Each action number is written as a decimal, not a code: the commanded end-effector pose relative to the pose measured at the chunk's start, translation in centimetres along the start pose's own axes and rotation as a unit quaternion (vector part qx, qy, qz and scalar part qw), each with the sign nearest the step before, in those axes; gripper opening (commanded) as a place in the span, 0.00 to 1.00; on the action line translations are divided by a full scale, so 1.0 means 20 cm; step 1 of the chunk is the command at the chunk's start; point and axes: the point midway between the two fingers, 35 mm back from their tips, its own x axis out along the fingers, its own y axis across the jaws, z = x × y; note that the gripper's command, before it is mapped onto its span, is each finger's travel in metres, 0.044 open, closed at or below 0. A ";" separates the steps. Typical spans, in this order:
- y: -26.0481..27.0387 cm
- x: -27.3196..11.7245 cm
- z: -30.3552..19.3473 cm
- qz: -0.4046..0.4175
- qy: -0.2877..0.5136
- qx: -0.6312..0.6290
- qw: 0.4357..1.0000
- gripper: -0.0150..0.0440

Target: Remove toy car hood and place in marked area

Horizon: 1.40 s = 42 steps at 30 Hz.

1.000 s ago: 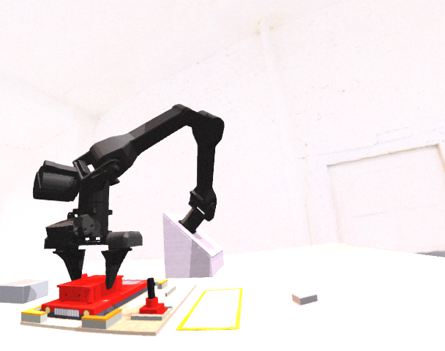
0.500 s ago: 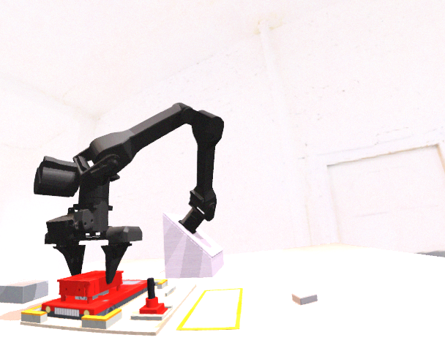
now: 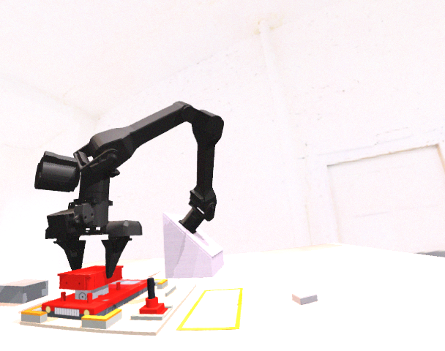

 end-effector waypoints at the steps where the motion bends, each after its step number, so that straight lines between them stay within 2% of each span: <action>1: 0.00 -0.03 0.01 -0.003 -0.003 -0.003 1.000 0.25; 7: 0.00 -0.07 0.01 -0.003 -0.003 -0.003 1.000 0.25; 15: 0.00 -0.25 0.01 -0.004 -0.003 -0.003 1.000 0.25; 20: 0.02 -0.21 0.00 -0.001 0.000 0.002 1.000 0.25; 42: 0.45 -0.24 0.04 -0.010 -0.001 0.002 1.000 0.25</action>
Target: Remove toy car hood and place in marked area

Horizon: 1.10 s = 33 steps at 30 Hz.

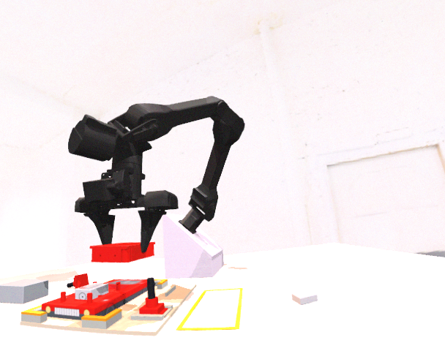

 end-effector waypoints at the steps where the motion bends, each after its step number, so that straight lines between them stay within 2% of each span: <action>1: 0.09 -0.02 0.00 -0.001 -0.004 -0.002 1.000 0.25; 33: 0.67 -0.04 -0.16 0.008 -0.006 -0.005 1.000 0.25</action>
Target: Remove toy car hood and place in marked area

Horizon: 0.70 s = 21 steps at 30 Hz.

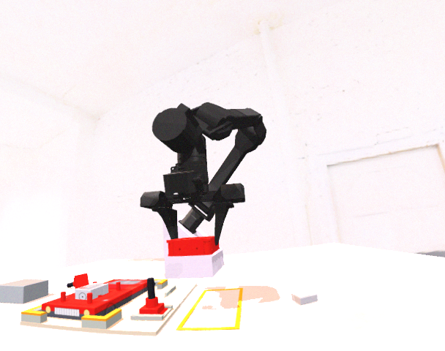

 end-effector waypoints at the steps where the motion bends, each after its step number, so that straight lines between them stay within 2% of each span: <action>1: 0.08 -0.01 -0.03 0.004 -0.003 -0.002 1.000 0.25; 21: 0.13 0.02 -0.06 0.006 -0.002 -0.002 1.000 0.25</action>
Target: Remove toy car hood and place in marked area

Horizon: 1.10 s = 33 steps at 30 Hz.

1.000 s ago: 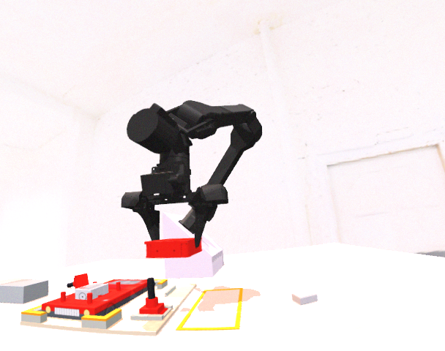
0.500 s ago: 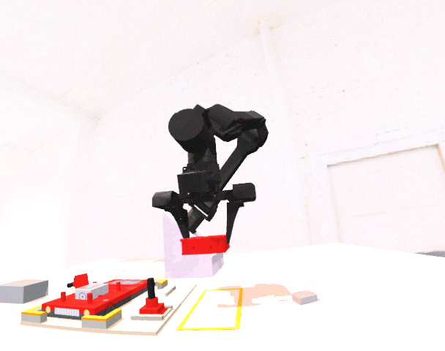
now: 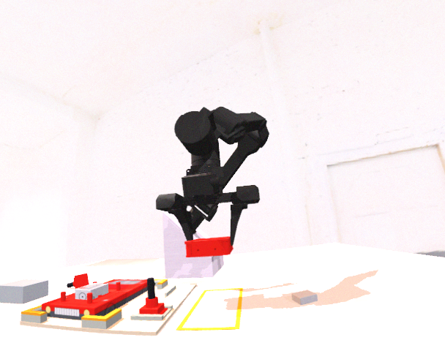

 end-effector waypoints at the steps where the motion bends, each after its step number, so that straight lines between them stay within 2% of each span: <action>1: 0.00 0.01 0.00 0.001 -0.002 0.000 1.000 0.25; 33: 0.00 0.11 0.01 0.000 -0.002 -0.001 1.000 0.25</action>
